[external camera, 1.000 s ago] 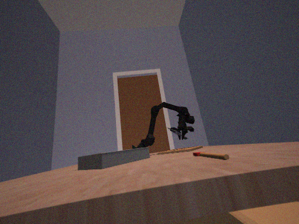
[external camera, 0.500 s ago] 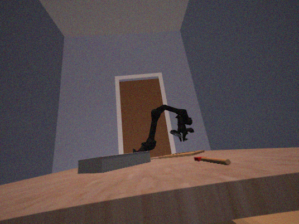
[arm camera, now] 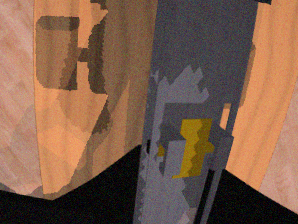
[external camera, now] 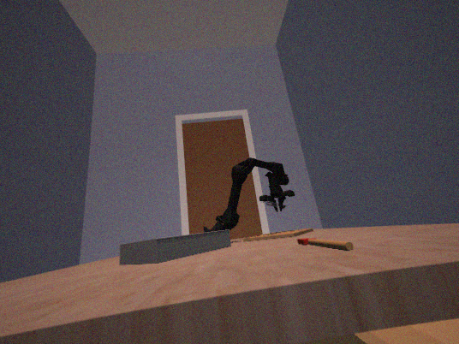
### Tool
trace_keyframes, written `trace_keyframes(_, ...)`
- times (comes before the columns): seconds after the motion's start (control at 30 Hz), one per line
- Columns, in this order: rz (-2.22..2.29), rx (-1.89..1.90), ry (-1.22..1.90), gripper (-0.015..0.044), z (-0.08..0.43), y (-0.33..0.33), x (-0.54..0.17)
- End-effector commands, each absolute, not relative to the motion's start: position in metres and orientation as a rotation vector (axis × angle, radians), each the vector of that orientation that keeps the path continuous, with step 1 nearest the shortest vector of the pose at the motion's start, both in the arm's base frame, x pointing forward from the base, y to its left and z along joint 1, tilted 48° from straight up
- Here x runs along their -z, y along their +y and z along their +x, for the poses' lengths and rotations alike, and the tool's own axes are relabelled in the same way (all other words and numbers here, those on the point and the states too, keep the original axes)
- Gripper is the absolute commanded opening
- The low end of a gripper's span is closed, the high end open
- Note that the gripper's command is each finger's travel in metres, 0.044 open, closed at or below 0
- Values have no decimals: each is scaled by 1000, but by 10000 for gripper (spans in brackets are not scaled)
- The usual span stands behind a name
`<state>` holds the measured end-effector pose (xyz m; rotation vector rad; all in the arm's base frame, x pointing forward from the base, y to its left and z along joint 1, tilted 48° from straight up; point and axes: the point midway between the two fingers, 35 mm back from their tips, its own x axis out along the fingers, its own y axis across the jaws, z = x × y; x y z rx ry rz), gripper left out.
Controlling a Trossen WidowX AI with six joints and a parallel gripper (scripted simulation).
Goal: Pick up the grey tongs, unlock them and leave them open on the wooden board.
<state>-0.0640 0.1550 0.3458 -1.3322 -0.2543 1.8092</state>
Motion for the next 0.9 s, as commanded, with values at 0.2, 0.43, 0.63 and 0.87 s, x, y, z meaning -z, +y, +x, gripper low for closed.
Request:
trace_keyframes(0.2, -1291, -1819, -272, -150, -65, 152, -351)
trace_keyframes(0.43, -1222, -1880, -324, -150, -67, 146, -355)
trace_keyframes(0.63, -1090, -1985, -417, -150, -69, 134, -362)
trace_keyframes(0.87, -924, -2095, -522, -150, -69, 120, -371)
